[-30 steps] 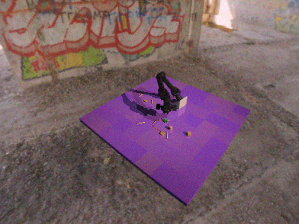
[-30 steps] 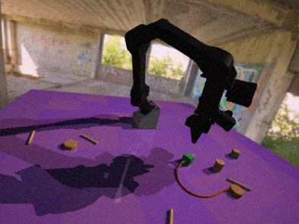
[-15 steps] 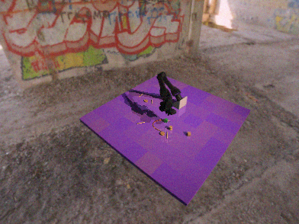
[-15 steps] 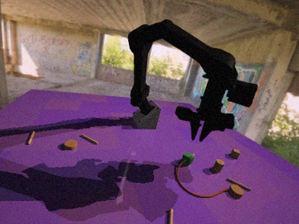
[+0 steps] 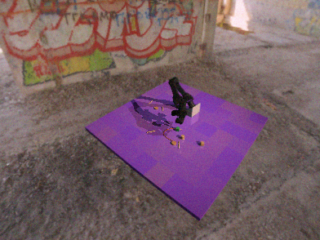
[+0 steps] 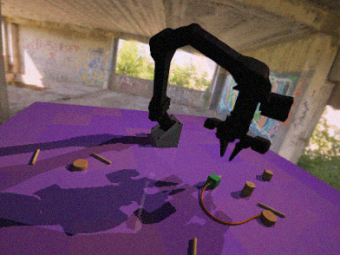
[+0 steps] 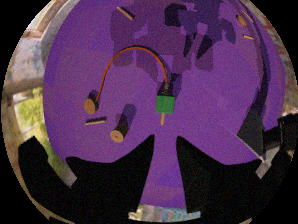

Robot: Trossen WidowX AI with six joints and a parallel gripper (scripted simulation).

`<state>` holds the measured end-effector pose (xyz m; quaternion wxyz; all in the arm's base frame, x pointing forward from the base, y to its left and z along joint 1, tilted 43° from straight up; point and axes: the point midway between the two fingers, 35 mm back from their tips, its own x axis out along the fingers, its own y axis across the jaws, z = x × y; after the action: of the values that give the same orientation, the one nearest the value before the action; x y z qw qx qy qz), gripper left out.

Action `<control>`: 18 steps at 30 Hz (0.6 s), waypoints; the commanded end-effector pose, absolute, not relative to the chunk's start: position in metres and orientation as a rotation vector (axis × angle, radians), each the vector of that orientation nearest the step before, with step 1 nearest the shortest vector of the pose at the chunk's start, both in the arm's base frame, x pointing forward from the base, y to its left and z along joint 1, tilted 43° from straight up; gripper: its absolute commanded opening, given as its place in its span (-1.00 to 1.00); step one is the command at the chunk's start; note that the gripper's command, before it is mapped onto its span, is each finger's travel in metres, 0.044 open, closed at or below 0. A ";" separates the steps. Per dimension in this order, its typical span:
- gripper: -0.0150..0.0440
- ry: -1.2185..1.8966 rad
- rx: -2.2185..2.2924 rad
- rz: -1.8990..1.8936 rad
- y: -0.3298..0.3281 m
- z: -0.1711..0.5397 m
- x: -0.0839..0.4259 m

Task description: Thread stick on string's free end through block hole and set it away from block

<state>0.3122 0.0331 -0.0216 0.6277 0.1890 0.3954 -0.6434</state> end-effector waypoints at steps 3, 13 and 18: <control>-0.08 0.867 0.483 -1.503 0.035 -0.023 0.313; -0.08 0.867 0.484 -1.503 0.027 -0.032 0.312; -0.08 0.867 0.484 -1.502 0.021 -0.039 0.312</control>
<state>0.3137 0.0252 -0.0346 0.6204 0.2153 0.3754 -0.6541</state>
